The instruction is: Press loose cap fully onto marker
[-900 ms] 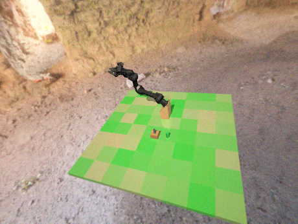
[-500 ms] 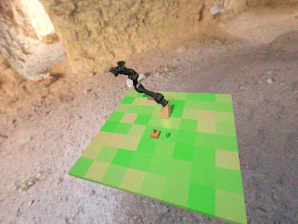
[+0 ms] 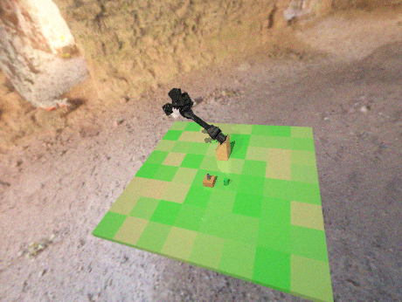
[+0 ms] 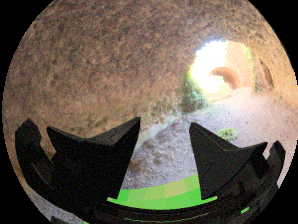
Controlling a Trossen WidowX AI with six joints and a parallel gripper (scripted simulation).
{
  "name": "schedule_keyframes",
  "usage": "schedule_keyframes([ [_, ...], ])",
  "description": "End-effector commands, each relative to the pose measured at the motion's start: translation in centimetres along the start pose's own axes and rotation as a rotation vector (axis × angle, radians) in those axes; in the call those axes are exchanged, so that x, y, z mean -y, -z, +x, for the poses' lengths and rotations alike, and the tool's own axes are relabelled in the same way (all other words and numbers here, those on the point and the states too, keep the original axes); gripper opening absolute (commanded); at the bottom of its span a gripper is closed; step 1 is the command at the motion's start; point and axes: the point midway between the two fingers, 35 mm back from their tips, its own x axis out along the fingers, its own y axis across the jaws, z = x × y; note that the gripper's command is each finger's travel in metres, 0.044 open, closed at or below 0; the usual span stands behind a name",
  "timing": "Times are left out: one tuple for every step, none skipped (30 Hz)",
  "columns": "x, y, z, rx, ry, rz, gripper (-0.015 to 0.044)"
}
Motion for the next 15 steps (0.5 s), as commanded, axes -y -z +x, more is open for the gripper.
schedule_keyframes([
  [-2.6,5.2,2.0,-0.149,-0.041,0.048,0.0247],
  [-3.2,6.8,2.4,-0.194,-0.048,0.062,0.0247],
  [-3.8,8.2,2.7,-0.235,-0.052,0.075,0.0247],
  [-4.4,9.6,2.9,-0.278,-0.056,0.093,0.0247],
  [-5.0,11.2,3.1,-0.330,-0.057,0.114,0.0247],
  [-5.6,12.9,3.2,-0.382,-0.055,0.135,0.0247],
  [-6.1,14.5,3.3,-0.434,-0.050,0.155,0.0247],
  [-6.6,16.2,3.3,-0.486,-0.042,0.176,0.0247],
  [-7.0,17.8,3.3,-0.538,-0.031,0.195,0.0247],
  [-7.4,19.5,3.1,-0.590,-0.017,0.214,0.0247],
  [-7.8,21.1,2.9,-0.642,-0.001,0.233,0.0247],
  [-8.0,22.8,2.7,-0.693,0.019,0.251,0.0247],
  [-8.3,24.4,2.4,-0.743,0.041,0.268,0.0247],
  [-8.4,26.1,2.0,-0.797,0.069,0.286,0.0247],
  [-8.6,27.8,1.5,-0.851,0.100,0.302,0.0247],
])
